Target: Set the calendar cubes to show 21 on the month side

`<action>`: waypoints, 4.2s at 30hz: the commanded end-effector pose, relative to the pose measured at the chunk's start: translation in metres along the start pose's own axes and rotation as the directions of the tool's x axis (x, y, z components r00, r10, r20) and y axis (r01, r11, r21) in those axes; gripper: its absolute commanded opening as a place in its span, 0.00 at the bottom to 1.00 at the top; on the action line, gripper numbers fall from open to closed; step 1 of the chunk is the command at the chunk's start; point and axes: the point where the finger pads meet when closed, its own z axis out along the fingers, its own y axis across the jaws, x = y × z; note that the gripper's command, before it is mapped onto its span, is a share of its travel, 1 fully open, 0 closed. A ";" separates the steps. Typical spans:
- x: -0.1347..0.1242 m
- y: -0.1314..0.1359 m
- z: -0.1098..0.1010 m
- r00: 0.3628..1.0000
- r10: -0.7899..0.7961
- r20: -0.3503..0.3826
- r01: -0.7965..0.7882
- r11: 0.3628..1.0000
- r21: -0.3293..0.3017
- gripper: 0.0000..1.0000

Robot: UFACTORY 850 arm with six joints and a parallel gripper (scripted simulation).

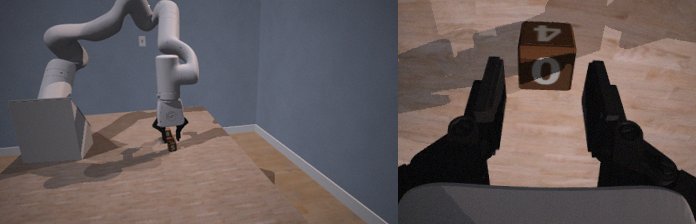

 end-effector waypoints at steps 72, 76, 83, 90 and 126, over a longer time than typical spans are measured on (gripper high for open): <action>0.000 0.001 0.027 1.000 0.000 0.001 0.000 1.000 -0.001 0.49; 0.000 0.001 0.028 1.000 0.000 0.001 0.000 1.000 -0.001 0.49; 0.000 0.001 0.028 1.000 0.000 0.001 0.000 1.000 -0.001 0.49; 0.000 0.001 0.028 1.000 0.000 0.001 0.000 1.000 -0.001 0.49; 0.000 0.001 0.028 1.000 0.000 0.001 0.000 1.000 -0.001 0.29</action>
